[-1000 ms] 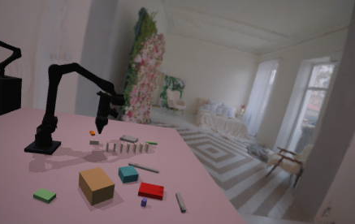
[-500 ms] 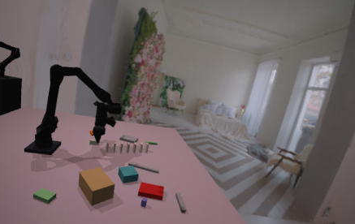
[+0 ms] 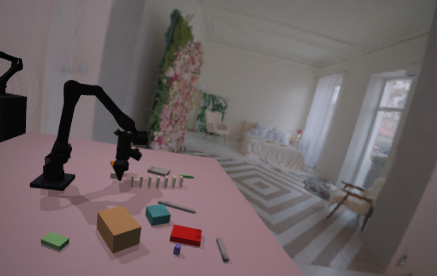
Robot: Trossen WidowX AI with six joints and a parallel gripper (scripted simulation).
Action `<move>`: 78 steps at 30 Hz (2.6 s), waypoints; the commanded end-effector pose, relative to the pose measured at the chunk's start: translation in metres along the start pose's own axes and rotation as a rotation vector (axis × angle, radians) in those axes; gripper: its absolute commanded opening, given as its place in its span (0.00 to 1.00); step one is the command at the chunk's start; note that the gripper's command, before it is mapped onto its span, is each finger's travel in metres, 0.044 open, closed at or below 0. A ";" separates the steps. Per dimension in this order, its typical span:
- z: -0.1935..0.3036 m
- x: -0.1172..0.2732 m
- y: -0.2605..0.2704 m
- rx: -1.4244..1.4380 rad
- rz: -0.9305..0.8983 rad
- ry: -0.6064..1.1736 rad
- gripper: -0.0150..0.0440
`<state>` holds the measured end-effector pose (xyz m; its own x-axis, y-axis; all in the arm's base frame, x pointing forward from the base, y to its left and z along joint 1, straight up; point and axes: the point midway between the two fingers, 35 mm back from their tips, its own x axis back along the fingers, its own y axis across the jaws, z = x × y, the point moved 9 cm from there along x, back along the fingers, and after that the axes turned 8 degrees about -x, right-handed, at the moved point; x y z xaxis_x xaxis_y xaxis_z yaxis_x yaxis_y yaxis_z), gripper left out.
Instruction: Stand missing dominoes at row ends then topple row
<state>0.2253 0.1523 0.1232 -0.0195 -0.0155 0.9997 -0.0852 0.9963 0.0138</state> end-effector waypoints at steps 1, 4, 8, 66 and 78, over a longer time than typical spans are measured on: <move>0.000 -0.005 0.000 -0.005 0.004 0.004 1.00; 0.000 -0.005 0.000 -0.005 0.004 0.004 1.00; 0.000 -0.005 0.000 -0.005 0.004 0.004 0.82; -0.015 0.152 -0.178 0.038 0.019 0.002 0.30; 0.008 0.153 -0.230 0.049 0.022 0.002 0.30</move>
<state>0.2380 -0.0754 0.2707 -0.0116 0.0036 0.9999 -0.1268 0.9919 -0.0051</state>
